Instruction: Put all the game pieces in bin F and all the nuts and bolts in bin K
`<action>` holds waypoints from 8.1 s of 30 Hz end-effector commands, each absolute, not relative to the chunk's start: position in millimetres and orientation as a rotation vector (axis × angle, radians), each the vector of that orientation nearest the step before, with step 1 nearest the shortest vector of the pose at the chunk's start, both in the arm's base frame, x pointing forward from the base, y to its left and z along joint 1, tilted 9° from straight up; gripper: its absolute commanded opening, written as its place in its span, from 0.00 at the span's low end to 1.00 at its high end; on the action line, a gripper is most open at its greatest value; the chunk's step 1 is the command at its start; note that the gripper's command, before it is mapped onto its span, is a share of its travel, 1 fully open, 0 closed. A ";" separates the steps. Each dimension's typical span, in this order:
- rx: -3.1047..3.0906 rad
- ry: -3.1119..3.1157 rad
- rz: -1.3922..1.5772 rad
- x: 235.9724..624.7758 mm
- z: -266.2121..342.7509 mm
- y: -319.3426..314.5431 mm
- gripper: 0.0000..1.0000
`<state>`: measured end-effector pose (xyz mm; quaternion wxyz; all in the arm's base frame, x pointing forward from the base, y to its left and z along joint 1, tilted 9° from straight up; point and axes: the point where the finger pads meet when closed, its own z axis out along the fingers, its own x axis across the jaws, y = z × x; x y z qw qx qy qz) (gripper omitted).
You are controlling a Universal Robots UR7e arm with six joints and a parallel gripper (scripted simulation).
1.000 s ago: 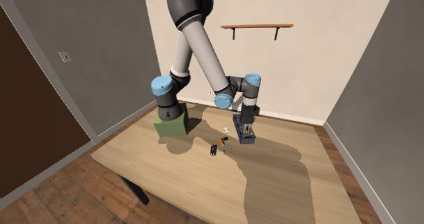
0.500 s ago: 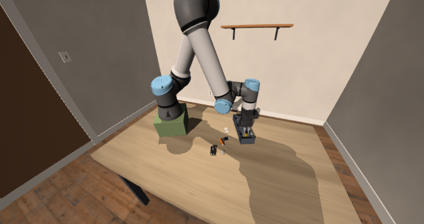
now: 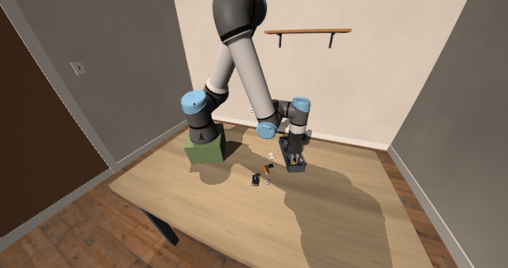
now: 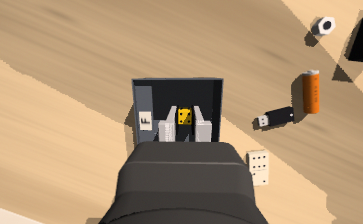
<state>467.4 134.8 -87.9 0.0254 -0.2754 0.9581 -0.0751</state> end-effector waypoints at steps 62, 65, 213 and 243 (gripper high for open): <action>-0.851 2.960 -0.232 462.5 -36.8 141.4 0.64; -0.926 2.942 -0.235 454.2 -37.6 142.3 0.79; -1.063 2.902 -0.238 335.3 -63.5 154.0 0.49; -1.063 2.902 -0.238 352.0 -48.7 153.8 0.49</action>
